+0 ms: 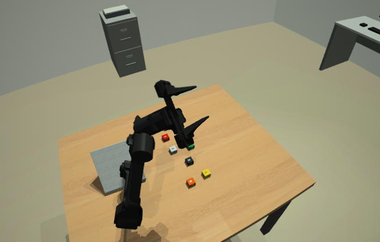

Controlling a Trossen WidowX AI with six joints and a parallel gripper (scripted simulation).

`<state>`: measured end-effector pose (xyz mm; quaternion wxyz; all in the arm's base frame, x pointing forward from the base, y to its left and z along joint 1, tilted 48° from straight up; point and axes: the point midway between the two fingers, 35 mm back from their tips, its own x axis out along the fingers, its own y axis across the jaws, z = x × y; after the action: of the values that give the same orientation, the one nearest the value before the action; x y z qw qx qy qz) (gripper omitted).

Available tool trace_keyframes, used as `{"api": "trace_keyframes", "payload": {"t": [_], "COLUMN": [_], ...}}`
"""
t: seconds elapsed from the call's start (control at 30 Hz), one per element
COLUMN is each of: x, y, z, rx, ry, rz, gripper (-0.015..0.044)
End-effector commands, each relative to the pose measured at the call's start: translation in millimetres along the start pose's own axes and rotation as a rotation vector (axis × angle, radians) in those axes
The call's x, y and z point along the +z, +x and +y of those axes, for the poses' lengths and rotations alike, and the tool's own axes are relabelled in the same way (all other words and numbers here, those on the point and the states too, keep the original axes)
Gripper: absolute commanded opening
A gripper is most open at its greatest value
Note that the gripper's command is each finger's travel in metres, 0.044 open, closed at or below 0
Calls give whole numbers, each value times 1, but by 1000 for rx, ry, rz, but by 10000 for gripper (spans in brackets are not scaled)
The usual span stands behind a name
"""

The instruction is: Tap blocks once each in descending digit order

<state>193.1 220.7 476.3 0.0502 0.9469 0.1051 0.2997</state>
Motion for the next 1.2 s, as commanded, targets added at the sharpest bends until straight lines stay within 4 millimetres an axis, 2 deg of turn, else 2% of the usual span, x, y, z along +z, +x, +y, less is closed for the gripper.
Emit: {"api": "trace_keyframes", "payload": {"t": [0.0, 0.07, 0.2, 0.37, 0.57, 0.87, 1.03, 1.17], "x": [3, 27, 104, 160, 219, 286, 308, 316], "y": [1, 9, 19, 15, 0, -44, -76, -104], "z": [-2, -14, -32, -30, -13, 35, 68, 97], "rx": [-5, -53, -229, -404, -663, -1215, -1627, -2016], "ry": [-26, -236, -803, -1179, -1561, -2013, -2163, -2201], "rz": [-10, -90, -314, -471, -640, -853, -926, -942], "gripper": [400, 400, 400, 400, 400, 400, 400, 400]}}
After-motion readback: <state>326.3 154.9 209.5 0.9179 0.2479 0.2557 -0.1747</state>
